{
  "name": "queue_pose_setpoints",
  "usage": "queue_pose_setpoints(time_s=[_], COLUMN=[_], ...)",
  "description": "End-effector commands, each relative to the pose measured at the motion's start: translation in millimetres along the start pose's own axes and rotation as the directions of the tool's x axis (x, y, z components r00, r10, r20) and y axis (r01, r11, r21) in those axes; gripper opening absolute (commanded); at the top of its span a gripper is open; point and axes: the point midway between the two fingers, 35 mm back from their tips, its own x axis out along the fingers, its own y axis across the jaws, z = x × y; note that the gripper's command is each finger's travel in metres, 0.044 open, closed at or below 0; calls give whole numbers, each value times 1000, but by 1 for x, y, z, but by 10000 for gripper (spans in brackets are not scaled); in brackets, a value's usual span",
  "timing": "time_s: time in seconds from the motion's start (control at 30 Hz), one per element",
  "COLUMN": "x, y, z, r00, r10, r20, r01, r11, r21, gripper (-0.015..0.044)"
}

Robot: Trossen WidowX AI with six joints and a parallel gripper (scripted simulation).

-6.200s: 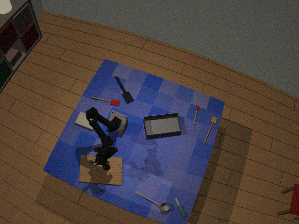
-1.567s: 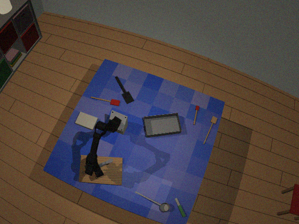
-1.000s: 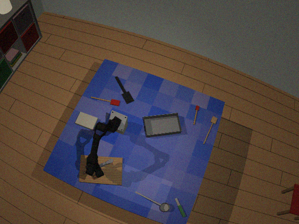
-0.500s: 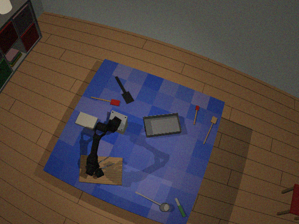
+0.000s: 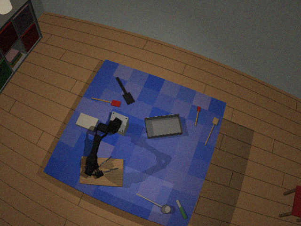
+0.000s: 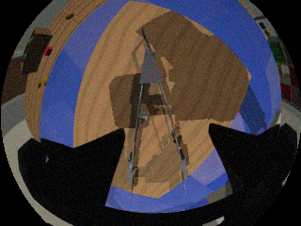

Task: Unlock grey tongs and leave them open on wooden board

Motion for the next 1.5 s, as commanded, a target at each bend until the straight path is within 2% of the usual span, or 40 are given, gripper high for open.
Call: queue_pose_setpoints(time_s=[0.0, 0.3, 0.53, 0.77, 0.97, 1.47], x=[-9, -56, -96, -108, -137, -139], y=[-28, -102, -133, -136, -132, -132], z=[6, 7, -4, -6, -2, -2], r00=[999, 997, 1000, 1000, 1000, 1000], r10=[-27, -46, -12, -5, -11, -11], r20=[-20, -61, -17, 1, -19, -20], r01=[27, 44, 12, 5, 12, 12], r11=[1000, 999, 1000, 1000, 1000, 999], r21=[-12, -23, -7, 0, 28, 29], gripper=[440, 440, 440, 440, 440, 440])
